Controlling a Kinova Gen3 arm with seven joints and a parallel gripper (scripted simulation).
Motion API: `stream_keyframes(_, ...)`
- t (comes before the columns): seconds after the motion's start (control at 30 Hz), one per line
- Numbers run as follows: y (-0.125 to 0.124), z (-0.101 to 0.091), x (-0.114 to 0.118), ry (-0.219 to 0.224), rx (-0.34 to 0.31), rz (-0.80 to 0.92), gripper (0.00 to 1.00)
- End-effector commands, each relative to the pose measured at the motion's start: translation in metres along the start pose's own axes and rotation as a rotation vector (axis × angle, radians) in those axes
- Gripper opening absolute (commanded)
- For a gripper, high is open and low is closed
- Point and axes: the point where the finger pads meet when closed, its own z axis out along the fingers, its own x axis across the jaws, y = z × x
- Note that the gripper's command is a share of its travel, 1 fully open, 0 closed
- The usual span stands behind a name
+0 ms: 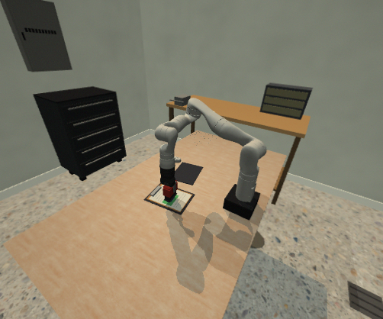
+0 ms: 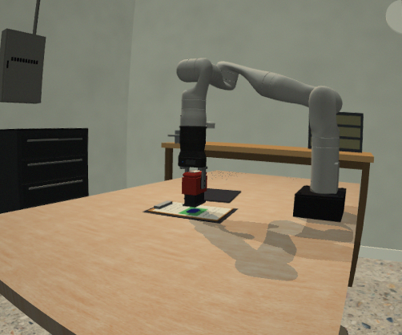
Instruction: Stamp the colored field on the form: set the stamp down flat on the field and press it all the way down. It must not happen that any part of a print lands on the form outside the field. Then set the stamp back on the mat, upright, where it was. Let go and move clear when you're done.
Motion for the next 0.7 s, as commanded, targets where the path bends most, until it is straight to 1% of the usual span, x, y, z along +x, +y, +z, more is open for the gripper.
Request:
stream_keyframes(0.0,-0.006,-0.018,-0.005,-0.012,0.011,0.002,0.58)
stream_keyframes(0.47,-0.009,-0.018,-0.006,-0.013,0.012,-0.001,0.58)
stream_keyframes(0.53,-0.015,-0.019,-0.009,-0.012,0.012,-0.001,0.58)
stream_keyframes(0.67,-0.033,-0.019,-0.018,-0.012,0.013,-0.022,0.58)
